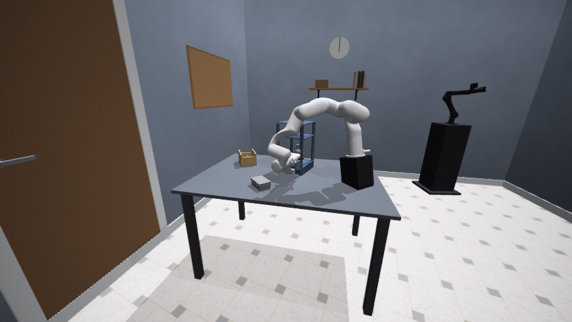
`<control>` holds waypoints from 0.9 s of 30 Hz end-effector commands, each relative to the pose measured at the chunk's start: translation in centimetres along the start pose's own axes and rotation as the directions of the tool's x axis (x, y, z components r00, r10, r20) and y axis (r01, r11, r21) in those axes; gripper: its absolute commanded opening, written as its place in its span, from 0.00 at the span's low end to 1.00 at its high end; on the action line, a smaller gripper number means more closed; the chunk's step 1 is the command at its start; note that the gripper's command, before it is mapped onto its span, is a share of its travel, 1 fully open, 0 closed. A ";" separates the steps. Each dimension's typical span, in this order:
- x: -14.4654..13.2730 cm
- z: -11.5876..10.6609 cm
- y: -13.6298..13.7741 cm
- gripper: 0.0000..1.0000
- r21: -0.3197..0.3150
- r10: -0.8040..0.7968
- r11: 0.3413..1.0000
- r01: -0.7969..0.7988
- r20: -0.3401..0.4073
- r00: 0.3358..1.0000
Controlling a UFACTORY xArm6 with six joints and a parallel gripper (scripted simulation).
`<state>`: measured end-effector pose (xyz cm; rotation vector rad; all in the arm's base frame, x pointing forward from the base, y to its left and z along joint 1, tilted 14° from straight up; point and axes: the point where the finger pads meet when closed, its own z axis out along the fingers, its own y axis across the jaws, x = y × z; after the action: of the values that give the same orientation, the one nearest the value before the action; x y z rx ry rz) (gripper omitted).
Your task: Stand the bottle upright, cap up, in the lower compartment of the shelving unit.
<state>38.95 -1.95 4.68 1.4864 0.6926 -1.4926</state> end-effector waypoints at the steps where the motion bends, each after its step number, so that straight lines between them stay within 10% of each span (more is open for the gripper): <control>1: -0.1 0.0 0.1 0.00 0.000 0.003 1.000 -0.003 -0.003 1.000; 27: -0.1 0.0 3.2 0.00 0.000 0.003 1.000 -0.003 -0.003 1.000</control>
<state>41.19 -3.17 5.21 1.4867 0.6931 -1.4920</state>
